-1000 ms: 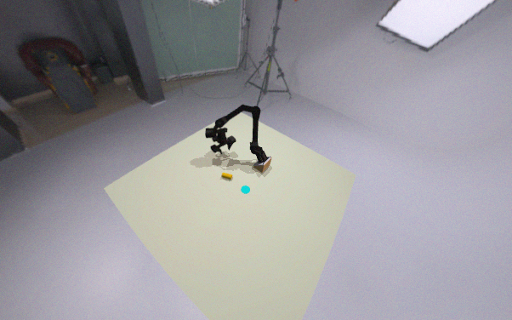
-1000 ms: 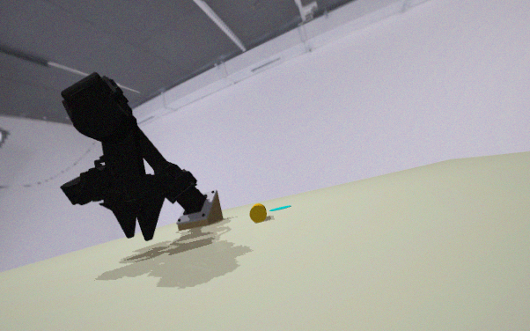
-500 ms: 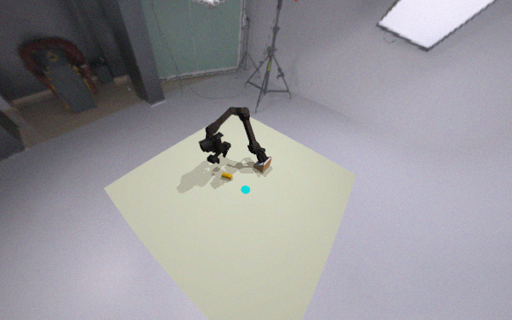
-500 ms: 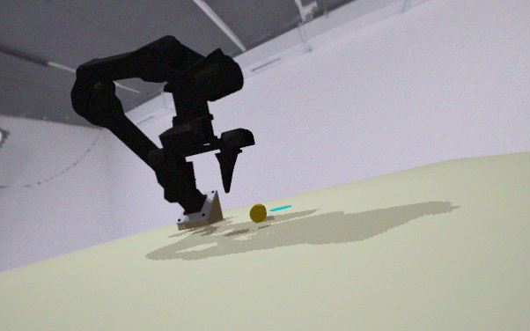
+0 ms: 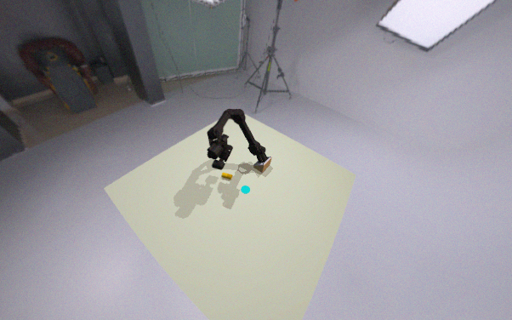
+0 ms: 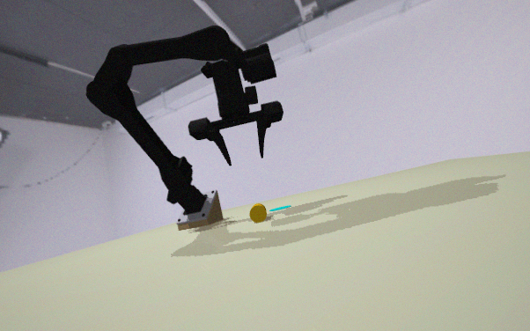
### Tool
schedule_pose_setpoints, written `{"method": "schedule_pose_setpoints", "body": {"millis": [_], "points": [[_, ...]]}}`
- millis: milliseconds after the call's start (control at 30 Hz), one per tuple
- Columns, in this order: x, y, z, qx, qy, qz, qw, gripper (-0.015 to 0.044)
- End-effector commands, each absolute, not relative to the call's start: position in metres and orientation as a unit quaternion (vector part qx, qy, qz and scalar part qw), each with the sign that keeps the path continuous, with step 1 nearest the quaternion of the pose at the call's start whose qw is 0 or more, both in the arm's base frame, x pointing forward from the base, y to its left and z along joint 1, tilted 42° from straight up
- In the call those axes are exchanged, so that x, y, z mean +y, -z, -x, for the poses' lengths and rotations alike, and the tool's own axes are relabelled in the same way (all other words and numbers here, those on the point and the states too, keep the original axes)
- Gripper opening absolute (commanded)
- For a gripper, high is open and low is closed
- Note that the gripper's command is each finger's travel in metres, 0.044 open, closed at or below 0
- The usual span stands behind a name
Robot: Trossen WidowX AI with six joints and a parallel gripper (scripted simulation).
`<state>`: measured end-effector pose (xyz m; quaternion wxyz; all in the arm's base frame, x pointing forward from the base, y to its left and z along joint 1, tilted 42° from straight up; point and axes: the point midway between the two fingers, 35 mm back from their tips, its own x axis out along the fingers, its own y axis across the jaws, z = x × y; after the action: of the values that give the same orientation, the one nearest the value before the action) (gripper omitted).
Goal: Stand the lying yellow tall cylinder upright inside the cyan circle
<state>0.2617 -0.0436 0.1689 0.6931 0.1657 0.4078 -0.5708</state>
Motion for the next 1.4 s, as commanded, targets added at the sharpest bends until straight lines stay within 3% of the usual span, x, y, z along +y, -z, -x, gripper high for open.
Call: {"method": "schedule_pose_setpoints", "body": {"millis": [0,200,400,667,1367], "points": [[-0.058,-0.148,-0.267,0.410,0.571,-0.161,0.693,0.0309],[-0.108,-0.095,-0.264,0.407,0.573,-0.158,0.694,0.0309],[-0.113,-0.090,-0.263,0.406,0.573,-0.158,0.694,0.0309],[-0.113,-0.090,-0.263,0.406,0.573,-0.158,0.694,0.0105],[-0.079,-0.124,-0.268,0.409,0.571,-0.161,0.693,0.0105]]}}
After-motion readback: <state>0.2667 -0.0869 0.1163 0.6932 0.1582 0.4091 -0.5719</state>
